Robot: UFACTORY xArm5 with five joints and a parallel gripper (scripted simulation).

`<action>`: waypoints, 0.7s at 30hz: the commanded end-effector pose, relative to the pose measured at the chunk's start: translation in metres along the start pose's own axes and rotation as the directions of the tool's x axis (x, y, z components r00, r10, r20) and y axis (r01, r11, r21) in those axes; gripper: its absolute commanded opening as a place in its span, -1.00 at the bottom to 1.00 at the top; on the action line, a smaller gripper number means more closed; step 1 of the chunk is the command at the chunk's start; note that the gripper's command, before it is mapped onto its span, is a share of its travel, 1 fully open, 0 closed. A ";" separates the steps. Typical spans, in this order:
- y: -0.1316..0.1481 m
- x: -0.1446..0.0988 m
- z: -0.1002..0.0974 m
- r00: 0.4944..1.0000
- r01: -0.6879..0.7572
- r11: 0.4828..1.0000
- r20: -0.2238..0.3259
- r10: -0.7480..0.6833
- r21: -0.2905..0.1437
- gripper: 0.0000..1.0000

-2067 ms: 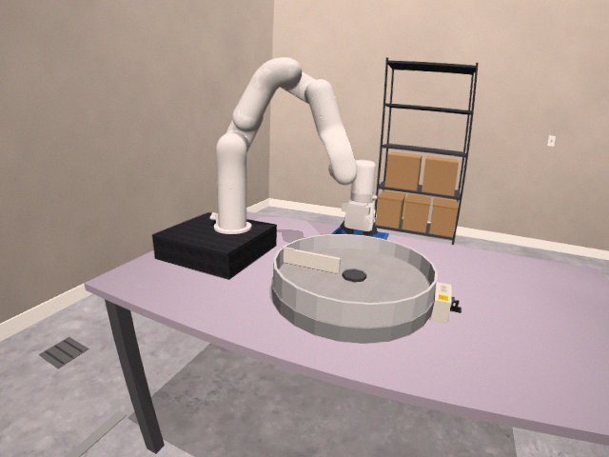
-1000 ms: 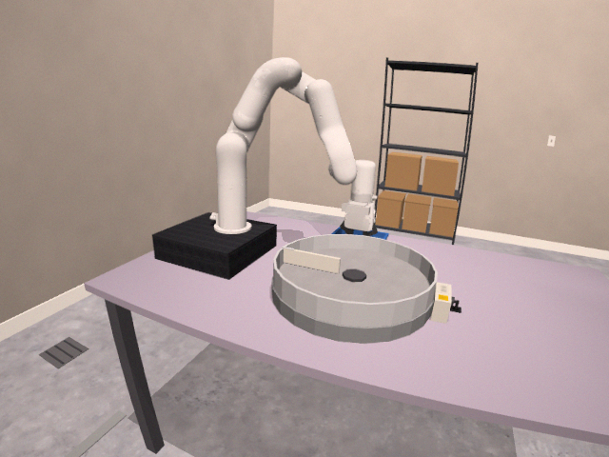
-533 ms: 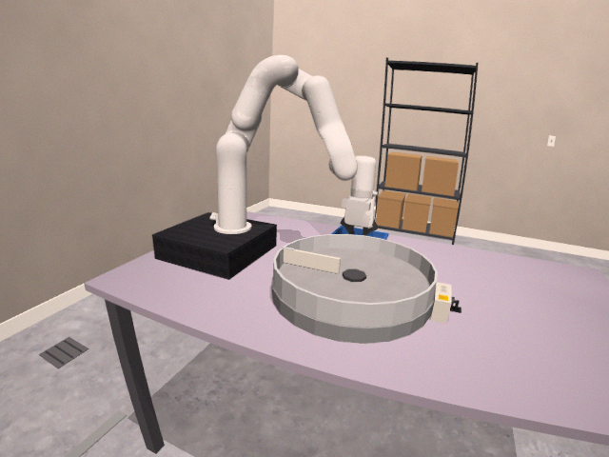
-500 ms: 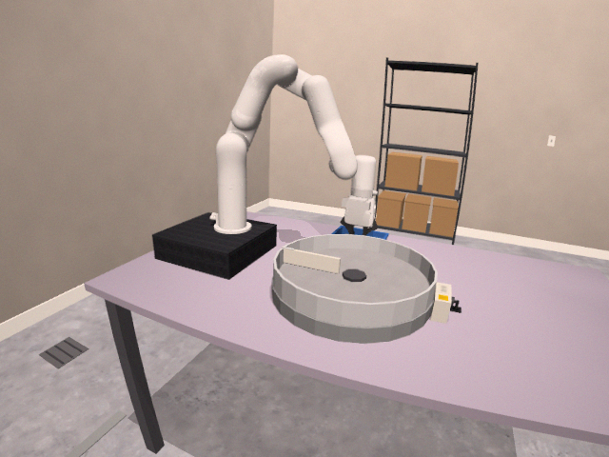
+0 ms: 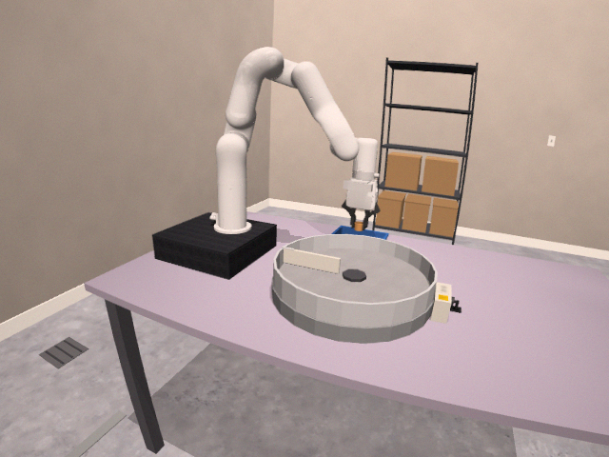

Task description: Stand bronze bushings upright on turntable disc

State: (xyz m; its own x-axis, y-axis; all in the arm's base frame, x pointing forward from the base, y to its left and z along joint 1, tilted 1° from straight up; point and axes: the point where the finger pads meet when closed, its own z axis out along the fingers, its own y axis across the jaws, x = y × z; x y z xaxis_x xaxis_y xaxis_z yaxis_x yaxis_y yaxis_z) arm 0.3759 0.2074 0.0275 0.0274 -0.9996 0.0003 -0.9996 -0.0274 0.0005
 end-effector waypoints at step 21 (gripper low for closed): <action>0.000 0.000 -0.049 1.000 0.000 1.000 0.001 0.000 0.002 -1.00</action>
State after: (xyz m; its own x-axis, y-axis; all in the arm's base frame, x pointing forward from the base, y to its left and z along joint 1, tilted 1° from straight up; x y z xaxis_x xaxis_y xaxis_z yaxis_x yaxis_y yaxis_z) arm 0.3748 0.2066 0.0751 0.0274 -0.9996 0.0013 -0.9996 -0.0273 0.0024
